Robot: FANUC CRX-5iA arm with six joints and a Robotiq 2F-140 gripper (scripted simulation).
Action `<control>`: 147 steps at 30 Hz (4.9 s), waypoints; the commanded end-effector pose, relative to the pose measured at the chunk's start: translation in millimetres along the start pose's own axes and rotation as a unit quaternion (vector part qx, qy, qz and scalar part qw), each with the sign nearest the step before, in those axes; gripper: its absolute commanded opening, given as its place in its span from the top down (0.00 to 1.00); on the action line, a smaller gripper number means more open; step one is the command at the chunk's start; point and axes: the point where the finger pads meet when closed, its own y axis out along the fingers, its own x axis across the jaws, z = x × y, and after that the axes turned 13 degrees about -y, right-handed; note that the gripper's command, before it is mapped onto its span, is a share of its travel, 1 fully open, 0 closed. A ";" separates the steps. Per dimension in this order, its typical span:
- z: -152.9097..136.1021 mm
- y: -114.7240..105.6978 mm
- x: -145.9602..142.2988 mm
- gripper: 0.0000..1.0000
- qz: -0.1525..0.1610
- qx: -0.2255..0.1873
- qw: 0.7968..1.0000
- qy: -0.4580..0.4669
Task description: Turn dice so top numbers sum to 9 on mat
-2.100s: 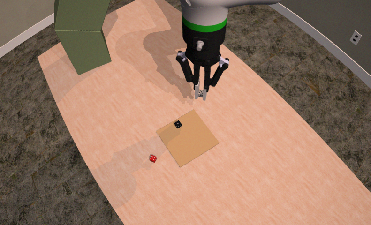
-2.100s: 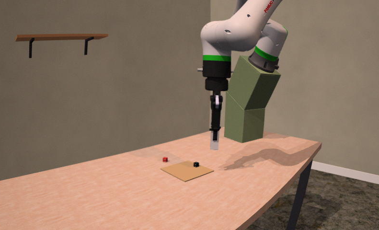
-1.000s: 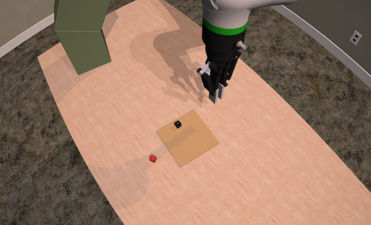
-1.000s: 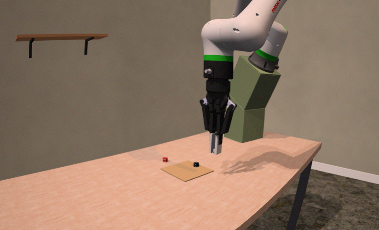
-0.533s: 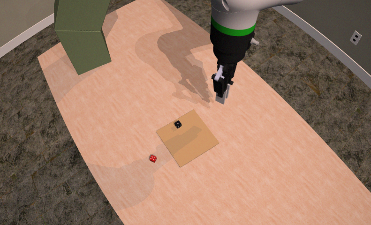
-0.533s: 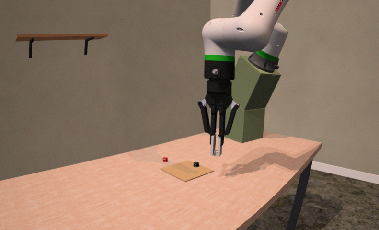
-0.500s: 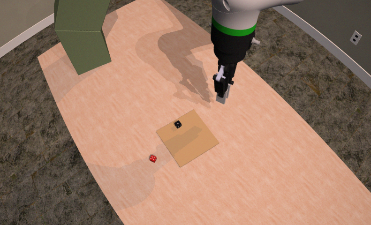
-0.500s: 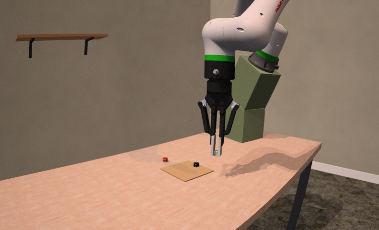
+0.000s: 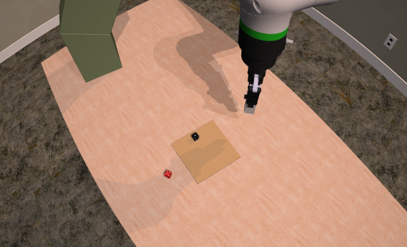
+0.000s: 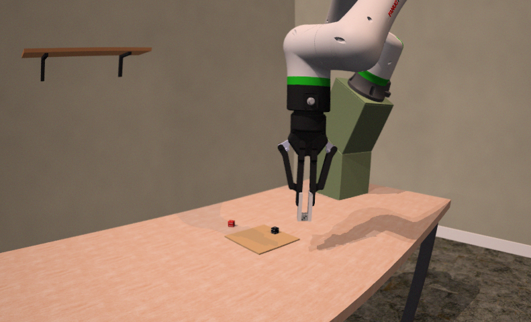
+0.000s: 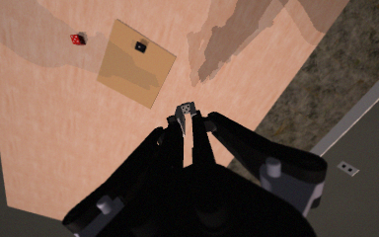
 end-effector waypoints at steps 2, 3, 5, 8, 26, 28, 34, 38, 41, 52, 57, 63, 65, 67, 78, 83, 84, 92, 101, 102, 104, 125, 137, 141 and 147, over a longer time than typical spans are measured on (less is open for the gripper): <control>-0.5 0.0 -0.1 0.93 -0.001 -0.005 1.000 -0.008; -0.3 0.2 0.1 0.93 -0.001 -0.008 1.000 -0.008; 0.4 0.7 0.8 0.93 0.000 -0.019 1.000 -0.008; 1.5 1.1 1.2 0.93 0.007 -0.051 0.999 -0.008; 10.6 4.1 2.6 0.93 0.043 -0.204 0.978 -0.007; 12.2 5.2 4.4 0.93 0.045 -0.225 0.973 -0.007; 12.7 4.1 2.2 0.93 0.059 -0.272 0.960 -0.007; 14.9 6.0 4.4 0.93 0.062 -0.298 0.953 -0.007; 16.3 5.5 3.3 0.93 0.070 -0.323 0.944 -0.007; 22.0 9.0 5.4 0.93 0.089 -0.420 0.903 -0.007; 25.2 8.7 4.5 0.93 0.104 -0.467 0.878 -0.006; 27.9 7.9 3.5 0.93 0.114 -0.494 0.862 -0.005; 29.0 7.4 3.0 0.93 0.118 -0.501 0.857 -0.005; 29.4 7.3 2.9 0.93 0.119 -0.503 0.856 -0.005; 29.3 11.5 3.0 0.93 0.112 -0.505 0.856 -0.006; 29.0 25.3 3.5 0.93 0.111 -0.505 0.856 -0.006; 28.9 28.9 3.6 0.93 0.111 -0.505 0.856 -0.006; 28.2 62.2 4.7 0.93 0.111 -0.505 0.856 -0.006; 27.7 83.0 5.4 0.93 0.111 -0.505 0.856 -0.006; 27.7 84.6 5.5 0.93 0.111 -0.505 0.856 -0.006; 27.6 86.6 5.5 0.93 0.111 -0.505 0.856 -0.006; 27.6 87.6 5.6 0.93 0.111 -0.505 0.856 -0.006; 27.6 87.6 5.6 0.93 0.111 -0.505 0.856 -0.006; 27.6 87.6 5.6 0.93 0.111 -0.505 0.856 -0.006; 27.6 87.7 5.6 0.93 0.111 -0.505 0.856 -0.006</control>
